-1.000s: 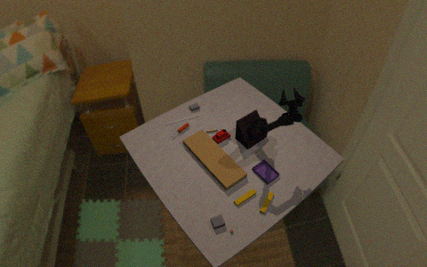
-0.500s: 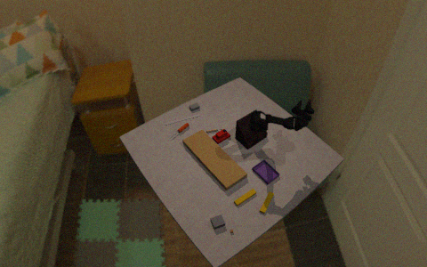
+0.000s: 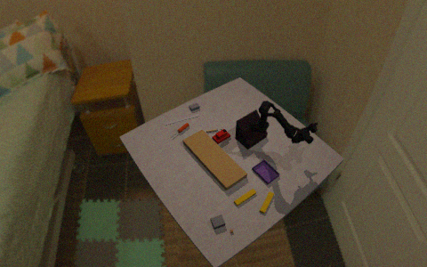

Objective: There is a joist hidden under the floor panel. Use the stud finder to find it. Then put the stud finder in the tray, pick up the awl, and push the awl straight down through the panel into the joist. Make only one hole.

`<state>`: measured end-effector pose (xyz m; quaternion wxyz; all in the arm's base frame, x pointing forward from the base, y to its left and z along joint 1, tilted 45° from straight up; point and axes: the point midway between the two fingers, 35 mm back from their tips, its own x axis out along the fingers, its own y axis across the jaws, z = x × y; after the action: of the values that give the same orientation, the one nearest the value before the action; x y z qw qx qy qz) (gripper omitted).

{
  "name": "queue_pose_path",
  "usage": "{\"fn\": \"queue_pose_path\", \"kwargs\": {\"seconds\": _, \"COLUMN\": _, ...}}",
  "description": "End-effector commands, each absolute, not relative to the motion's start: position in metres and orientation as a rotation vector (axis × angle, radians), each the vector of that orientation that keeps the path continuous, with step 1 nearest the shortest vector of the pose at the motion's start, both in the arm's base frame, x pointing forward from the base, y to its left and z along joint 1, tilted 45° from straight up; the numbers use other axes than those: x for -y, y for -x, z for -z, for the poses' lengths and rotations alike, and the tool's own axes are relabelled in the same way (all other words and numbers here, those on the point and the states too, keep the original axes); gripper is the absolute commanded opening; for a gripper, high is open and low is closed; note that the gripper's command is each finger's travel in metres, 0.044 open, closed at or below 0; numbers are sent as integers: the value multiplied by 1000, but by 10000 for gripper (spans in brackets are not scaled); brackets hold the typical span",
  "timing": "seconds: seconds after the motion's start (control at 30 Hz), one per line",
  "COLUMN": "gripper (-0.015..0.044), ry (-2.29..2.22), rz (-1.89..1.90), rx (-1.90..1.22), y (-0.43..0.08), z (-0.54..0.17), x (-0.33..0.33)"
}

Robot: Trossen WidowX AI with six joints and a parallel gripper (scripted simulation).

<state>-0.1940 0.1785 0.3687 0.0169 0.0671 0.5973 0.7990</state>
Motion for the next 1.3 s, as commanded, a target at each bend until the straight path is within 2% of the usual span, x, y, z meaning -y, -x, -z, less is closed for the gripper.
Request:
{"fn": "queue_pose_path", "kwargs": {"seconds": 0.0, "gripper": 440, "ry": -336, "rz": -2413, "rx": -1658, "y": 167, "z": -364, "x": -220}}
{"fn": "queue_pose_path", "kwargs": {"seconds": 0.33, "gripper": 440, "ry": -505, "rz": -2146, "rx": -1207, "y": 66, "z": -343, "x": -298}}
{"fn": "queue_pose_path", "kwargs": {"seconds": 0.63, "gripper": 440, "ry": -518, "rz": -1838, "rx": -876, "y": -52, "z": -318, "x": -327}}
{"fn": "queue_pose_path", "kwargs": {"seconds": 1.0, "gripper": 440, "ry": -418, "rz": -1415, "rx": -603, "y": -204, "z": -280, "x": -297}}
{"fn": "queue_pose_path", "kwargs": {"seconds": 1.27, "gripper": 440, "ry": -393, "rz": -1112, "rx": -635, "y": -283, "z": -229, "x": -241}}
